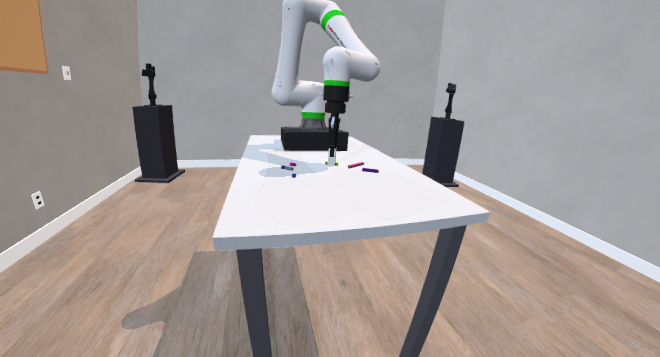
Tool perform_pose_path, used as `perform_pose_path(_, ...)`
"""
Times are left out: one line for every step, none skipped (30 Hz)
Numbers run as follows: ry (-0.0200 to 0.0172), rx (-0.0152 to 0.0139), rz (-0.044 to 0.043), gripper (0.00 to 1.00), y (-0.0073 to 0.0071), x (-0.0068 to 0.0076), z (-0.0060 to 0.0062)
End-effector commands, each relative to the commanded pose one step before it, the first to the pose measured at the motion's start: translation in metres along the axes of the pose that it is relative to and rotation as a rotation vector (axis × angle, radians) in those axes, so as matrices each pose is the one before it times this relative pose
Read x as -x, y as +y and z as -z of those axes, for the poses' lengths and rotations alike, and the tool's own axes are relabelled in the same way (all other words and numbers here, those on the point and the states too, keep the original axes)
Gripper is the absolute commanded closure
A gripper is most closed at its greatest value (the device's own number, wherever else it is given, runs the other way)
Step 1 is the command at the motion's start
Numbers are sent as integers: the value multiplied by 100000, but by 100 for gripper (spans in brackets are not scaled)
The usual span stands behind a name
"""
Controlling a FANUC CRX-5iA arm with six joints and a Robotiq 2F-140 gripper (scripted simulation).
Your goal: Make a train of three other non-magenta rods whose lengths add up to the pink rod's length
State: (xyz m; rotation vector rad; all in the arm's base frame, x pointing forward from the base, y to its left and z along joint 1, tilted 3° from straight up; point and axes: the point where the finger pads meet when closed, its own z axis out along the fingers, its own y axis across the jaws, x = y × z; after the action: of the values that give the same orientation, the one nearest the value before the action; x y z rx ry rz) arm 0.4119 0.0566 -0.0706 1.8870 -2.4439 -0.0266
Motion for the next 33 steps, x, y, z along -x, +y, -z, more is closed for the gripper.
perform_pose_path(-4,-34,-2,97,-19,5,312)
perform_pose_path(0,0,0,97,0,0,273)
perform_pose_path(0,0,0,97,0,0,370)
perform_pose_path(0,0,0,97,0,0,470)
perform_pose_path(0,0,0,97,0,0,566)
perform_pose_path(0,0,0,97,0,0,653)
perform_pose_path(0,0,0,97,0,0,715)
perform_pose_path(0,0,0,97,0,0,759)
perform_pose_path(0,0,0,97,0,0,782)
perform_pose_path(0,0,0,97,0,0,784)
perform_pose_path(0,0,0,97,0,0,0)
perform_pose_path(0,0,0,97,0,0,0)
perform_pose_path(0,0,0,97,0,0,764)
perform_pose_path(0,0,0,97,0,0,723)
perform_pose_path(0,0,0,97,0,0,664)
perform_pose_path(0,0,0,97,0,0,587)
perform_pose_path(0,0,0,97,0,0,497)
perform_pose_path(0,0,0,97,0,0,399)
perform_pose_path(0,0,0,97,0,0,297)
perform_pose_path(0,0,0,97,0,0,199)
perform_pose_path(0,0,0,97,0,0,113)
perform_pose_path(0,0,0,97,0,0,45)
perform_pose_path(0,0,0,97,0,0,7)
perform_pose_path(0,0,0,97,0,0,0)
perform_pose_path(0,0,0,97,0,0,0)
perform_pose_path(0,0,0,97,0,0,0)
perform_pose_path(0,0,0,97,0,0,0)
perform_pose_path(0,0,0,97,0,0,0)
perform_pose_path(0,0,0,97,0,0,0)
perform_pose_path(0,0,0,97,0,0,0)
perform_pose_path(0,0,0,97,0,0,0)
perform_pose_path(-2,-2,-307,97,-154,-69,14)
perform_pose_path(-12,-11,-1729,97,-869,-401,71)
